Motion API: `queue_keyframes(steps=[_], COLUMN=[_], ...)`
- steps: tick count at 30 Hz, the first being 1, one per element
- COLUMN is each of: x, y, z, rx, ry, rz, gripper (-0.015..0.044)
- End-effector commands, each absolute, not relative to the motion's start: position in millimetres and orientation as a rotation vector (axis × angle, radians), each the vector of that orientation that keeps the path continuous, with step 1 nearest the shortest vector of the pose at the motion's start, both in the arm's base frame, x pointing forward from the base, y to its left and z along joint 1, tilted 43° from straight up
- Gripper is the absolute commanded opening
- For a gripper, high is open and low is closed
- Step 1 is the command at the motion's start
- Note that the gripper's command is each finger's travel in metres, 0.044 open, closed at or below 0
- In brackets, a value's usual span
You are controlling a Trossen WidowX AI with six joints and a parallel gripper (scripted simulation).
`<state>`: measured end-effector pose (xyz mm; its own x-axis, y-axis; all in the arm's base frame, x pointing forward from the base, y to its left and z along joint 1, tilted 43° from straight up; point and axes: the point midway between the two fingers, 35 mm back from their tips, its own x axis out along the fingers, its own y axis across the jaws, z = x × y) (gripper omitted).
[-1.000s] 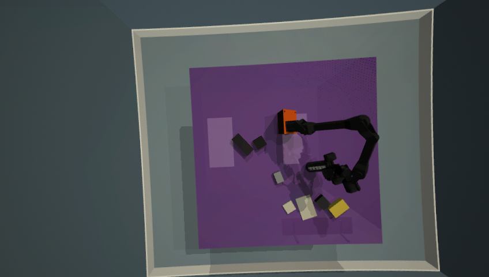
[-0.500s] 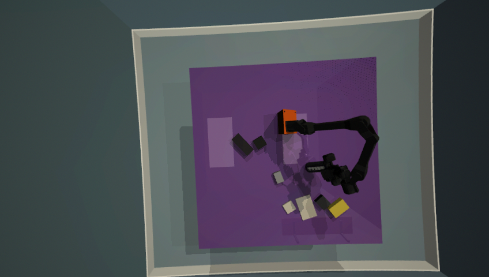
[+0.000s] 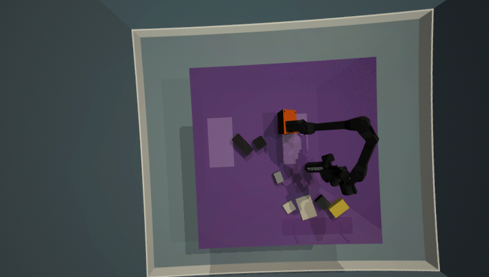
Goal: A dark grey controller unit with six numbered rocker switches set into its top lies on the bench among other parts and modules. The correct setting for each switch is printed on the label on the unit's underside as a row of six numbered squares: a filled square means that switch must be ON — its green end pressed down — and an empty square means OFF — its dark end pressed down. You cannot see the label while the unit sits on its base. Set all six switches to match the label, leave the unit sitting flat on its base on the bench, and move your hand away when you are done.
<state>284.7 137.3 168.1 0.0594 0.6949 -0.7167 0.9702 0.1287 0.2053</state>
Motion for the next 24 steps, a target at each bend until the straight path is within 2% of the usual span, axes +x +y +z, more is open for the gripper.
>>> queue_keyframes(steps=[1,24], x=[287.1,289.1], y=[132.5,115.0], z=[165.1,160.9], rx=[1.624,1.623], ry=[1.687,1.687], rz=[-0.499,-0.501], gripper=[0.0335,0.0335])
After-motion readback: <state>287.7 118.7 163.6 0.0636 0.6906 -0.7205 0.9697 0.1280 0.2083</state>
